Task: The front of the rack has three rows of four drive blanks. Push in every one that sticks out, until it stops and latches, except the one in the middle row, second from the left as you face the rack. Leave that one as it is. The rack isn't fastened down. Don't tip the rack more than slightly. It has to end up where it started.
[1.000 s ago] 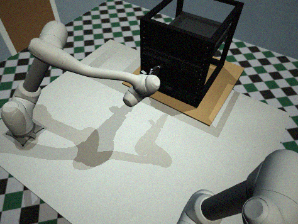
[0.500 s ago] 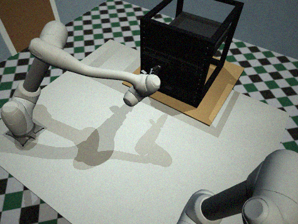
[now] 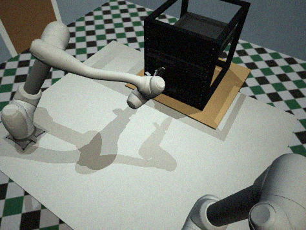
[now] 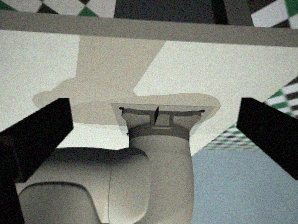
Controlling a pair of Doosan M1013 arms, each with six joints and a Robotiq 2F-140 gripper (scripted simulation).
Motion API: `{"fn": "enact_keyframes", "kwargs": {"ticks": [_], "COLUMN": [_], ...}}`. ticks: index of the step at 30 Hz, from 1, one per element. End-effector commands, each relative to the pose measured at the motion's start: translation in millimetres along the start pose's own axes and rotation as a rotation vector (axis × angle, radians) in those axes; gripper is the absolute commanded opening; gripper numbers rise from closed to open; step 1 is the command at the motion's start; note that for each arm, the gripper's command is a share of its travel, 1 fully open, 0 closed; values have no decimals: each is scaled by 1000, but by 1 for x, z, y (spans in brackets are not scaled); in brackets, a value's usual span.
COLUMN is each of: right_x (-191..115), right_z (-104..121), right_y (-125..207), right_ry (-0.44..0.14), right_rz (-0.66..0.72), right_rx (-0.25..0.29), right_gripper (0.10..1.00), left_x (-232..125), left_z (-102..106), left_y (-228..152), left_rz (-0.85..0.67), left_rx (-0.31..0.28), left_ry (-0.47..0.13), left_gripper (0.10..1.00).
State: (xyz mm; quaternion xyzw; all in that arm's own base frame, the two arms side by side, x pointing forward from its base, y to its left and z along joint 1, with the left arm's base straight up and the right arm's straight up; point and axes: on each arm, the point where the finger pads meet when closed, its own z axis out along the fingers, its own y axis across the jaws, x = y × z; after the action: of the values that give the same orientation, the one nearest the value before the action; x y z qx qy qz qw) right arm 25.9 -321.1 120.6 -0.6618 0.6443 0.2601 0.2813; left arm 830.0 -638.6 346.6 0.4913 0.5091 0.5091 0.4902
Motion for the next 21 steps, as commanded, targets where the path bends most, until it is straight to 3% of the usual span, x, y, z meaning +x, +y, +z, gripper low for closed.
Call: {"fn": "enact_keyframes", "kwargs": {"ticks": [1, 21], "right_x": [0, 0], "right_z": [0, 0], "right_y": [0, 0], "right_ry": [1, 1], "right_rz": [0, 0], "right_rx": [0, 0], "right_gripper": [1000, 1000], "left_x": [0, 0], "left_z": [2, 6], "left_y": [1, 1], "left_rz": [-1, -1], "left_rx": [-1, -1], "left_ry": [0, 0], "left_gripper": [99, 99]}}
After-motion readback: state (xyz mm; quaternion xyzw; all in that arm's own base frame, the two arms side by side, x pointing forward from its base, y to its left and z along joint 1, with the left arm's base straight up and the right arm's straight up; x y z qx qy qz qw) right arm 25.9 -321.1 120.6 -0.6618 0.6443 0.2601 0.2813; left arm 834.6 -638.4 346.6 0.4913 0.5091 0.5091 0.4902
